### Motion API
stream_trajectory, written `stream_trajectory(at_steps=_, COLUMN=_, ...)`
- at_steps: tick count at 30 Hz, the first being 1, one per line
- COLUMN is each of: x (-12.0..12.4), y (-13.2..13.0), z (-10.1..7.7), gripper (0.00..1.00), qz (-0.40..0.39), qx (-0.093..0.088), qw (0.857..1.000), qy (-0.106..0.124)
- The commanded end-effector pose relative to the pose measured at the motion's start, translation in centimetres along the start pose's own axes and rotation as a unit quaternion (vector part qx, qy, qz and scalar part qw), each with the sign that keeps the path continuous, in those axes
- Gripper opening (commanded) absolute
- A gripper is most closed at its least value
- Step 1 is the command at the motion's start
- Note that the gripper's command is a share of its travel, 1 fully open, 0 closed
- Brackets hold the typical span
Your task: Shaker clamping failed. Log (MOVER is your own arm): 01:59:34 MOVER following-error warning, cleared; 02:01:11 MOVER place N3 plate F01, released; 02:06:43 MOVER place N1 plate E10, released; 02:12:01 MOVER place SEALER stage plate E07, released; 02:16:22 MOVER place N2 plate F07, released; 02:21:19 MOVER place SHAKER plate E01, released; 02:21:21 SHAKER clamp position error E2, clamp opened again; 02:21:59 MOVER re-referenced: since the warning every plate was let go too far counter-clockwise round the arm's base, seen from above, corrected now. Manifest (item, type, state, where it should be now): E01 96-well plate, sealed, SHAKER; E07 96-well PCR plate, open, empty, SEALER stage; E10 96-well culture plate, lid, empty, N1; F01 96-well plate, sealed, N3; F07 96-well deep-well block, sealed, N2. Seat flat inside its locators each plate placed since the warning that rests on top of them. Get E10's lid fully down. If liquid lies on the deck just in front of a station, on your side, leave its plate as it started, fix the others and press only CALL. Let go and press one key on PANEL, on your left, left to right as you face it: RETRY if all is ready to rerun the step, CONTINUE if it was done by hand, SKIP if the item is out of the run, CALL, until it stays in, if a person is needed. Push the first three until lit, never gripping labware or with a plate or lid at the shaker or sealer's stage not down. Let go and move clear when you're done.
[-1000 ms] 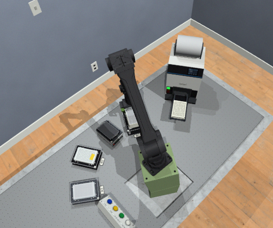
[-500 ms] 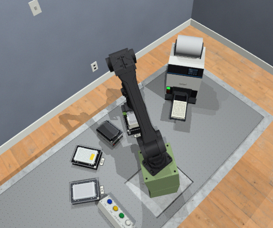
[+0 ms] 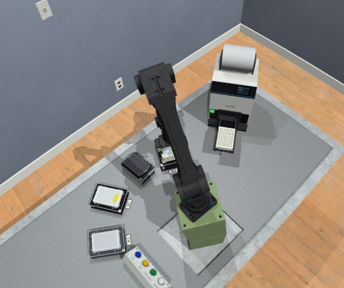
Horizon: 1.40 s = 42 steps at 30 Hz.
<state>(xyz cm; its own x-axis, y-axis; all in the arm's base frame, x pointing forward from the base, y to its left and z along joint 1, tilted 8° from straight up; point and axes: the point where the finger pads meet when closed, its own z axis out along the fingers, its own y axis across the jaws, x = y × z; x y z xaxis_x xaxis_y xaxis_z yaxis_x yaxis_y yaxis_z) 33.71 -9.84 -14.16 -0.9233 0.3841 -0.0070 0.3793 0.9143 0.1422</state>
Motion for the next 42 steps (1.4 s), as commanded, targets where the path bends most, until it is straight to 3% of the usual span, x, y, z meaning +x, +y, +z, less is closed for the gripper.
stream_trajectory(at_steps=1, x=0.5, y=-0.4, z=-1.4, gripper=1.0, qz=-0.002, qx=0.001, qw=1.0, qy=-0.017)
stream_trajectory(at_steps=17, x=7.4, y=-0.7, z=-4.1, gripper=1.0, qz=-0.001, qx=0.001, qw=1.0, qy=-0.005)
stream_trajectory(at_steps=22, x=7.6, y=2.4, z=-4.0, gripper=1.0, qz=-0.097, qx=0.001, qw=0.995, qy=-0.013)
stream_trajectory(at_steps=27, x=8.3, y=3.8, z=-4.0, gripper=1.0, qz=-0.146, qx=0.001, qw=0.989, qy=-0.011)
stream_trajectory(at_steps=37, x=9.3, y=8.9, z=-4.2, gripper=1.0, qz=-0.305, qx=0.001, qw=0.952, qy=-0.012)
stream_trajectory(at_steps=41, x=9.3, y=10.0, z=-4.4, gripper=1.0, qz=-0.305, qx=0.001, qw=0.952, qy=-0.013)
stream_trajectory(at_steps=42, x=9.5, y=10.4, z=-4.0, gripper=1.0, qz=-0.293, qx=0.001, qw=0.956, qy=-0.004)
